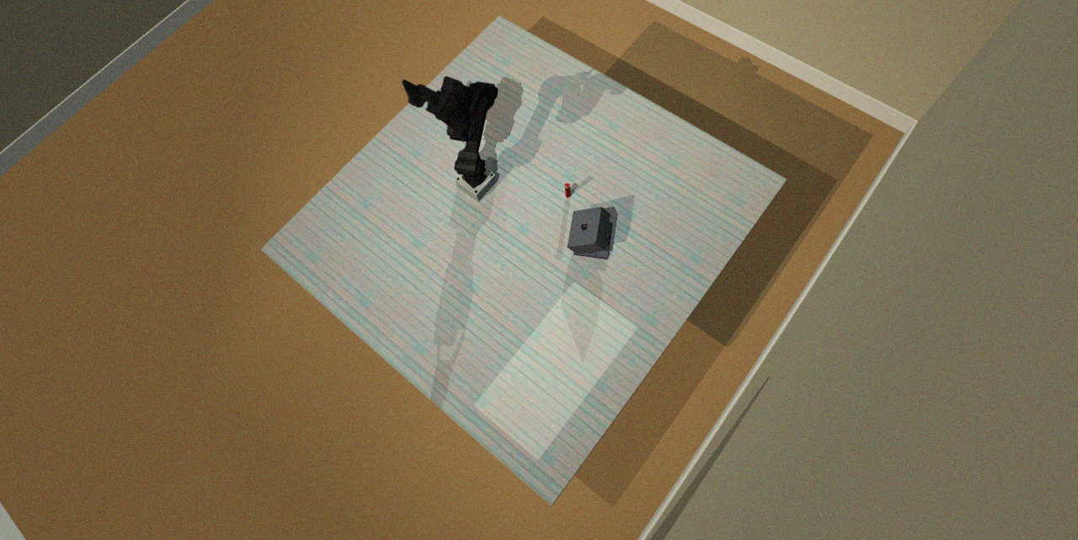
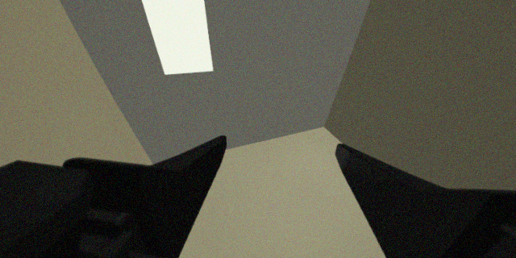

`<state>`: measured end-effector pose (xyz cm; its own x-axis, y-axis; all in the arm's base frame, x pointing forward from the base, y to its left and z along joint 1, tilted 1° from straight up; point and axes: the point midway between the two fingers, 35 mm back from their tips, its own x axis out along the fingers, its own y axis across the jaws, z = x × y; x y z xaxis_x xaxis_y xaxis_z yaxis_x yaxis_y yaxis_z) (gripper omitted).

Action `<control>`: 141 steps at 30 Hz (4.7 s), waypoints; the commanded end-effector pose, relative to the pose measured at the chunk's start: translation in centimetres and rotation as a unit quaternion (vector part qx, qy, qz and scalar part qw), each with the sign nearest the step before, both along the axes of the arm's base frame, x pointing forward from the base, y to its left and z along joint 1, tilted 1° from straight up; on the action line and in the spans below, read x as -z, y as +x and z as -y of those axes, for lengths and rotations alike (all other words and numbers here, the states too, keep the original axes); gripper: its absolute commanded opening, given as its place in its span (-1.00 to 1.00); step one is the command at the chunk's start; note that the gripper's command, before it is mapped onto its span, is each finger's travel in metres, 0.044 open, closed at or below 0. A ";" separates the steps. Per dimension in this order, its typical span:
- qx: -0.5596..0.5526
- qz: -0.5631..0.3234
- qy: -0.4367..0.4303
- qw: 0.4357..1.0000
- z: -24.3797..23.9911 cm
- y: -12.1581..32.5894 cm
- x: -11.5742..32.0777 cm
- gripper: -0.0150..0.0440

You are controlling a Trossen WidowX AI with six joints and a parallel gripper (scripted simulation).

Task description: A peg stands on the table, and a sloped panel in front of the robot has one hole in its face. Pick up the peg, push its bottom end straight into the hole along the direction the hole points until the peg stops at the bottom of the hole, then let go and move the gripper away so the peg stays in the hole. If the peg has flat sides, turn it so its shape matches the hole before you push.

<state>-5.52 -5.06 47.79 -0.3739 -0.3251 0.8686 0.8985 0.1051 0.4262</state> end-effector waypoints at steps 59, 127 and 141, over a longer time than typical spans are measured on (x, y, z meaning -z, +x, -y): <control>-0.716 -0.107 0.424 0.544 6.3 36.2 9.4 1.00; -0.242 0.044 0.958 0.144 -23.3 33.3 37.0 1.00; -0.206 0.052 0.963 0.163 -24.4 32.1 38.2 1.00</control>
